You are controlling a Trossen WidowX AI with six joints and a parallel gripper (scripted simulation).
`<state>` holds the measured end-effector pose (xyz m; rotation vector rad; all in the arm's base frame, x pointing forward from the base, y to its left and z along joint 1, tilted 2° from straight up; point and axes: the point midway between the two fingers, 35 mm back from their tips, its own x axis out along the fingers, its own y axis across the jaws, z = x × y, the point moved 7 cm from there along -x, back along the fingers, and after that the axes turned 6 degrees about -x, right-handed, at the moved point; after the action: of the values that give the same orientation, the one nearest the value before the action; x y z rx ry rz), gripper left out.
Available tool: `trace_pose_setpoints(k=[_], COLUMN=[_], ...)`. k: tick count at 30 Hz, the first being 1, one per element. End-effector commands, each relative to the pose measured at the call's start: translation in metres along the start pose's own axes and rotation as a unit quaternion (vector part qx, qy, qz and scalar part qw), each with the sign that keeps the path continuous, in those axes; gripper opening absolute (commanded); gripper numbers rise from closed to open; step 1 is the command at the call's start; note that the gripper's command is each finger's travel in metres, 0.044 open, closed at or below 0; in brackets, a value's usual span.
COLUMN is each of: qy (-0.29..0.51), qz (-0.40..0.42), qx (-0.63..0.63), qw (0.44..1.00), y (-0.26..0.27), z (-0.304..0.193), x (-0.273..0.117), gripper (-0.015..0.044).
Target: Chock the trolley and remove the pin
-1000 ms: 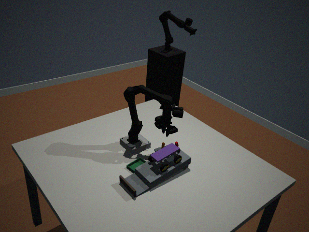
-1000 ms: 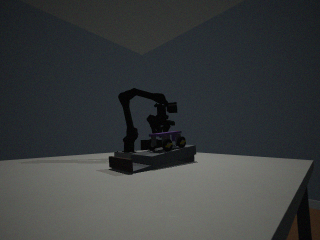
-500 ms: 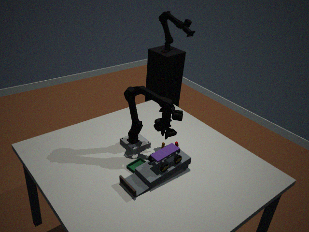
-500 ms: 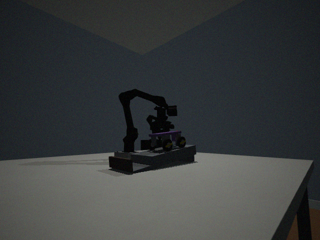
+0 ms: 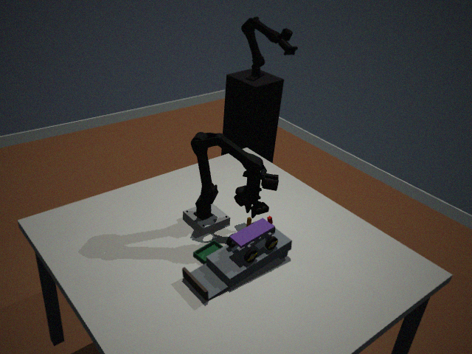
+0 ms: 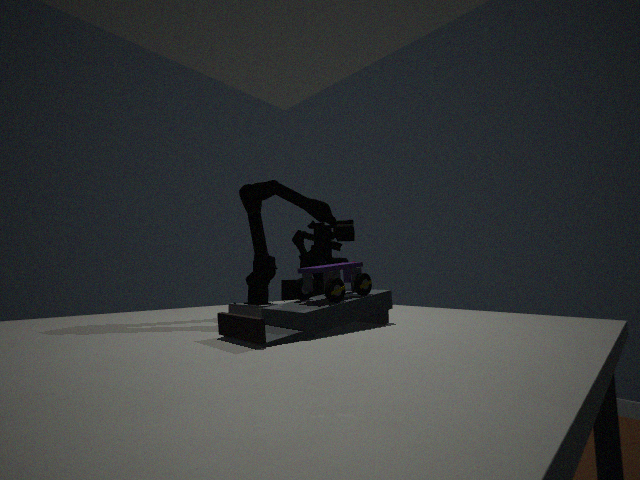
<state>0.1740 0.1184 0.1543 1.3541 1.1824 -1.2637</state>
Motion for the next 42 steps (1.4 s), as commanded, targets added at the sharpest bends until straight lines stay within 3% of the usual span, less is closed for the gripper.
trace_pose_setpoints(k=[1, 42], qy=[-0.005, -0.005], qz=[-0.001, -0.002], qx=[0.003, 0.003], qw=[1.0, 1.0], y=[0.0, 0.0], z=[0.0, 0.001], x=[0.008, 0.055], gripper=[0.019, 0.019])
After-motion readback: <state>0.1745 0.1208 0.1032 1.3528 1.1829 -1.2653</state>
